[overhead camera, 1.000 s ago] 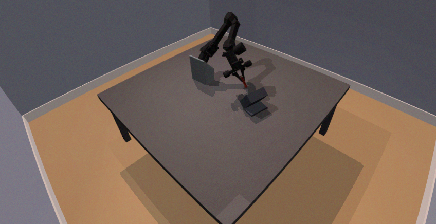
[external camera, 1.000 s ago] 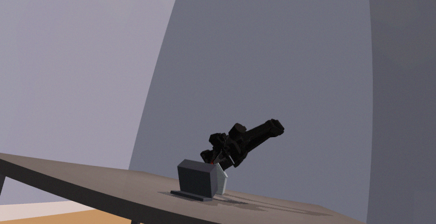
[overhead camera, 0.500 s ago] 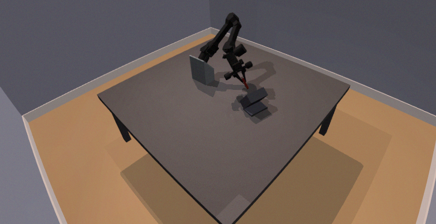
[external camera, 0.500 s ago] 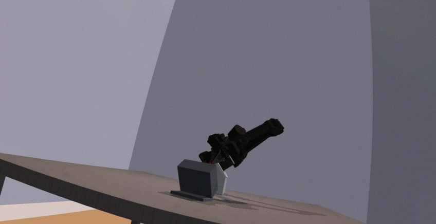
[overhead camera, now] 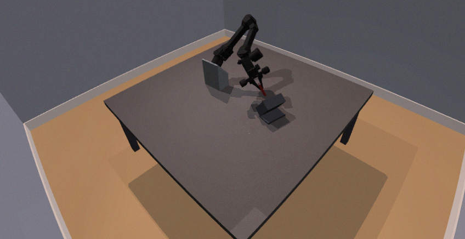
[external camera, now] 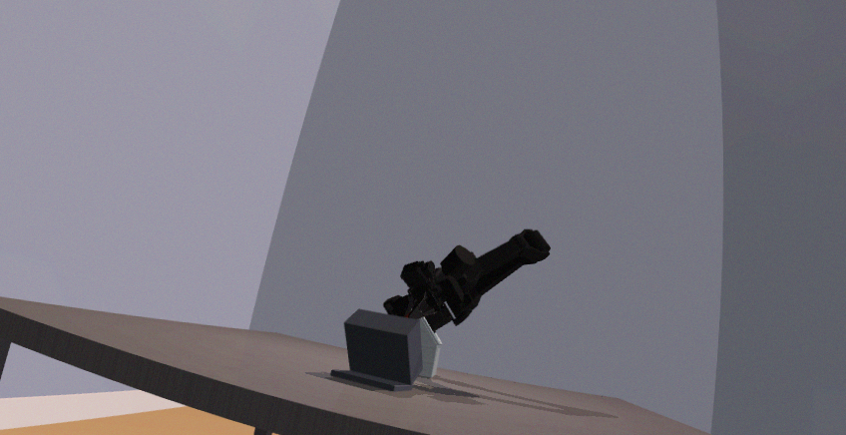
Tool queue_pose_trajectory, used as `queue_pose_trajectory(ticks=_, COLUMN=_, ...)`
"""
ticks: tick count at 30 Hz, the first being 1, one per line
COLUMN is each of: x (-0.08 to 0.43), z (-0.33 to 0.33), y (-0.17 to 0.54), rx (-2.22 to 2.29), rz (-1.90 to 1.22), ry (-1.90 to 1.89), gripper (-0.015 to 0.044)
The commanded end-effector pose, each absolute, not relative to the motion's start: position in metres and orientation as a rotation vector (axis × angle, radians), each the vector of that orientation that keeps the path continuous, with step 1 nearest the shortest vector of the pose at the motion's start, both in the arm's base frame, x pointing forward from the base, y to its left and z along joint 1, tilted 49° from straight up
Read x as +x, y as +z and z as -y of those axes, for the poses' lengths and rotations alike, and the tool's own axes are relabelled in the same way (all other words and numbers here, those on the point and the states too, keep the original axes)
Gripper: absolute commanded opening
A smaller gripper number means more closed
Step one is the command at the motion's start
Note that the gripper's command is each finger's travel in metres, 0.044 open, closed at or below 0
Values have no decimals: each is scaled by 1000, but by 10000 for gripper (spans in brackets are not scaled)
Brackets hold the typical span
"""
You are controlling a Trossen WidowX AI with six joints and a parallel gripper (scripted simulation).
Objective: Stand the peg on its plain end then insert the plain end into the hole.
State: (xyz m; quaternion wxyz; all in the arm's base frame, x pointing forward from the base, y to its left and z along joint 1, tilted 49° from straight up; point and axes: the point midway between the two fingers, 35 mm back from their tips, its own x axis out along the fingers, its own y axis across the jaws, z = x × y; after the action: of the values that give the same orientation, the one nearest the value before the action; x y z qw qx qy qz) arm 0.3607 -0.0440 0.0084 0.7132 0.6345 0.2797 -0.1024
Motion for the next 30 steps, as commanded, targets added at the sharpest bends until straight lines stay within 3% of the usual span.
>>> queue_pose_trajectory(ticks=1, x=363, z=43, y=6, rx=1407, rz=-614, ry=-232, gripper=0)
queue_pose_trajectory(ticks=30, x=377, z=39, y=-3, rx=1406, rz=-612, ry=-226, gripper=0)
